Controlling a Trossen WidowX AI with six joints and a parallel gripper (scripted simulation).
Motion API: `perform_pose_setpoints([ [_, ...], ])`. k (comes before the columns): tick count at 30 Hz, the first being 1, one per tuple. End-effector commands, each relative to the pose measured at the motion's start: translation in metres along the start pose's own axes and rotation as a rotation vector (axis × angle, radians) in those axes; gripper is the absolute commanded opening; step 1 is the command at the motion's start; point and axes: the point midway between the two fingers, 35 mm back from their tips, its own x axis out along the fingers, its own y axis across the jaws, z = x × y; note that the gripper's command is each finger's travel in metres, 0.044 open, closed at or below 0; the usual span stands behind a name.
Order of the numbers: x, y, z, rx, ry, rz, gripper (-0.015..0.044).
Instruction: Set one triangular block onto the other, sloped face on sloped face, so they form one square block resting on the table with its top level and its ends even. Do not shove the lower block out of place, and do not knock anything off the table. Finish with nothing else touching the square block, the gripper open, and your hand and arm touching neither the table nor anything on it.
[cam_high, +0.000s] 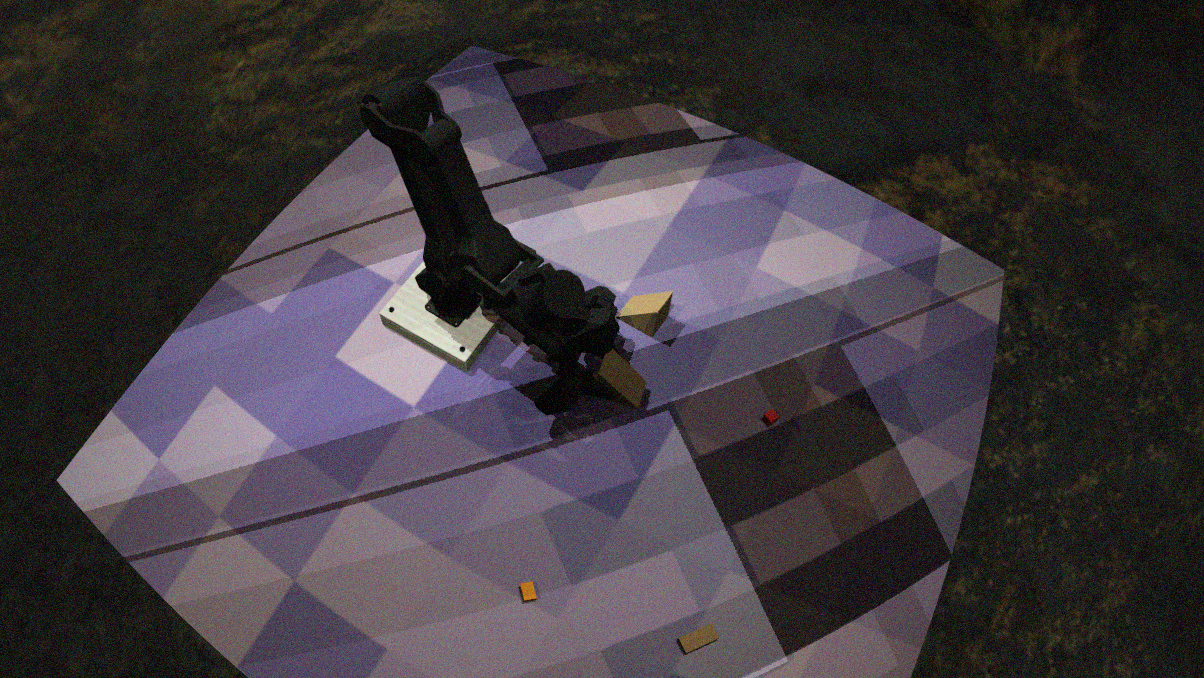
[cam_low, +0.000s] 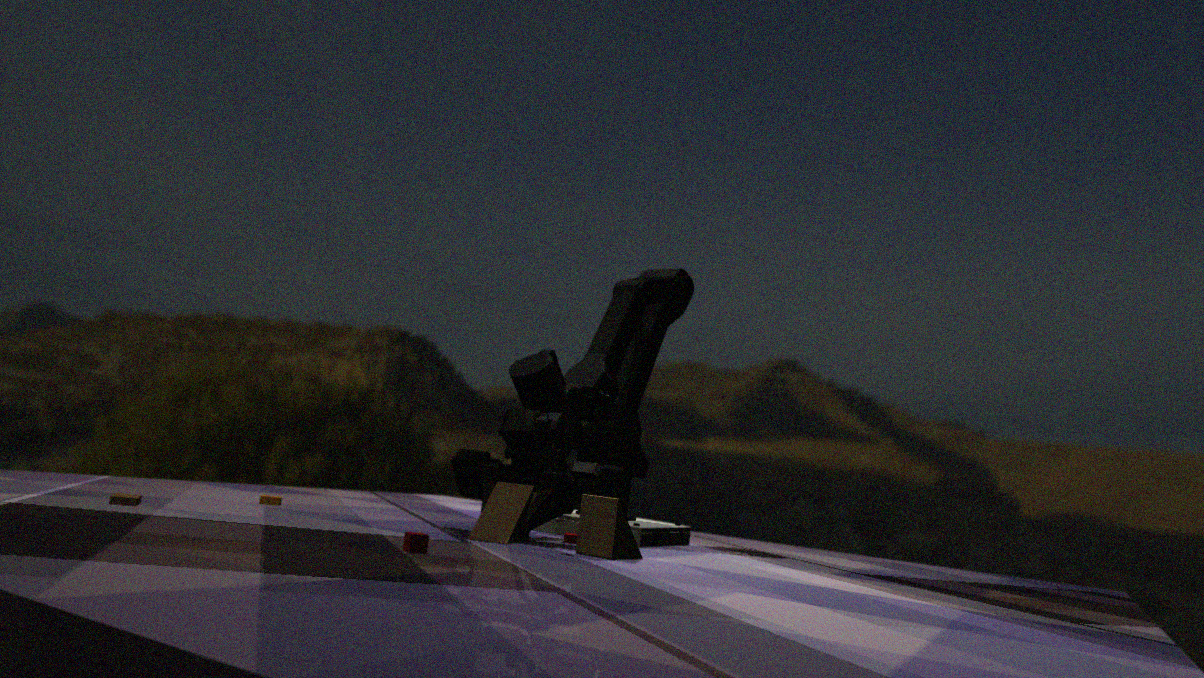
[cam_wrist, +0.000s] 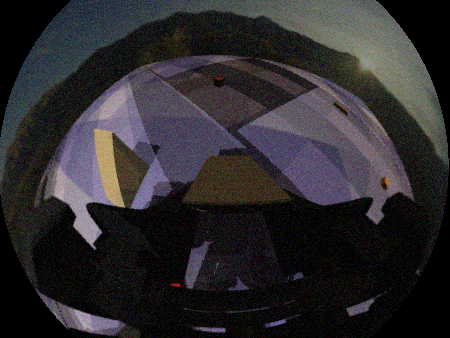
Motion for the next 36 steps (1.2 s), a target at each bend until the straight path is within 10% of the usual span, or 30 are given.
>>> perform_pose_setpoints([
  [1, 0.000, -0.001, 0.006, -0.003, 0.058, -0.003, 0.0000],
  [36, 0.018, 0.000, 0.069, 0.000, 0.971, -0.001, 0.0000],
])
